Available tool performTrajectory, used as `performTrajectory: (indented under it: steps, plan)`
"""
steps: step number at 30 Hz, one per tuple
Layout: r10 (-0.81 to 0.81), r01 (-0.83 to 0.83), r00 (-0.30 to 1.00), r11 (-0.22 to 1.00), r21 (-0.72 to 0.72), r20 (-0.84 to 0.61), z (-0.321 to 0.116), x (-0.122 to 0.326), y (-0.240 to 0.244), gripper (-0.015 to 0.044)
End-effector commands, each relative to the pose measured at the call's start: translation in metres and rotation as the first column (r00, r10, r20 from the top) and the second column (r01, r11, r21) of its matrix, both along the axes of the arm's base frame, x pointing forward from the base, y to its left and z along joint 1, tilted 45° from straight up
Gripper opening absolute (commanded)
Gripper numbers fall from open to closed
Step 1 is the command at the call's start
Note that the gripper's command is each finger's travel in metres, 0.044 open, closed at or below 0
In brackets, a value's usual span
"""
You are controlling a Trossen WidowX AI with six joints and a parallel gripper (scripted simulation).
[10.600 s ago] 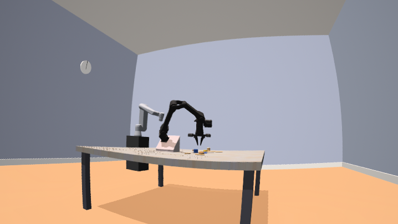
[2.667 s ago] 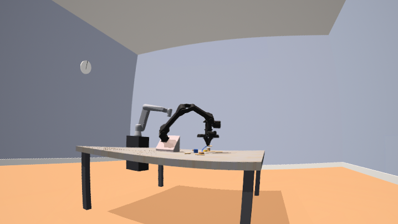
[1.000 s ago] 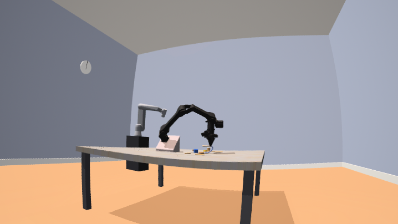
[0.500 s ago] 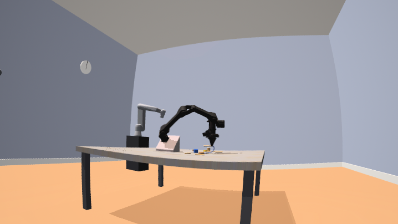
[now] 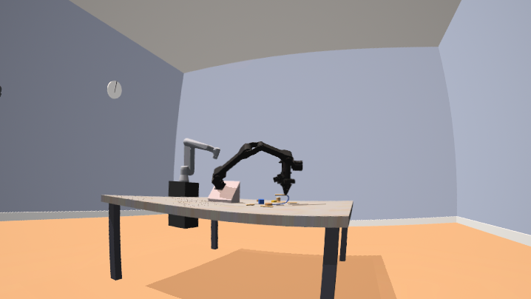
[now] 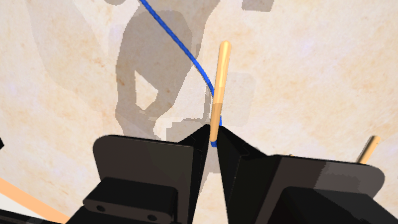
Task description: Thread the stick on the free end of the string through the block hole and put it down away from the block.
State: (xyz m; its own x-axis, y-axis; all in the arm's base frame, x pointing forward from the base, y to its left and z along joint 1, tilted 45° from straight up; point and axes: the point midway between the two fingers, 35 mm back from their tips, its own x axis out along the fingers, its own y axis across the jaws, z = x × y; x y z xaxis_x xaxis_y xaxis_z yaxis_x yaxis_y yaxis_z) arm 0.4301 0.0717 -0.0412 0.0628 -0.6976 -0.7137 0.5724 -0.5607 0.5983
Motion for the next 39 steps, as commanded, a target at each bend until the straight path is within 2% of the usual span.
performTrajectory:
  steps: [1, 27, 39]
  plan:
    - [0.002, -0.002, 1.000, 1.000, -0.002, 0.006, -0.001, 0.005, 0.004, 0.0000]
    - [0.005, -0.005, 1.000, 1.000, 0.000, 0.009, -0.014, 0.031, 0.019, 0.0000]
    - [0.005, -0.005, 1.000, 1.000, 0.000, 0.009, -0.022, 0.028, 0.016, 0.0000]
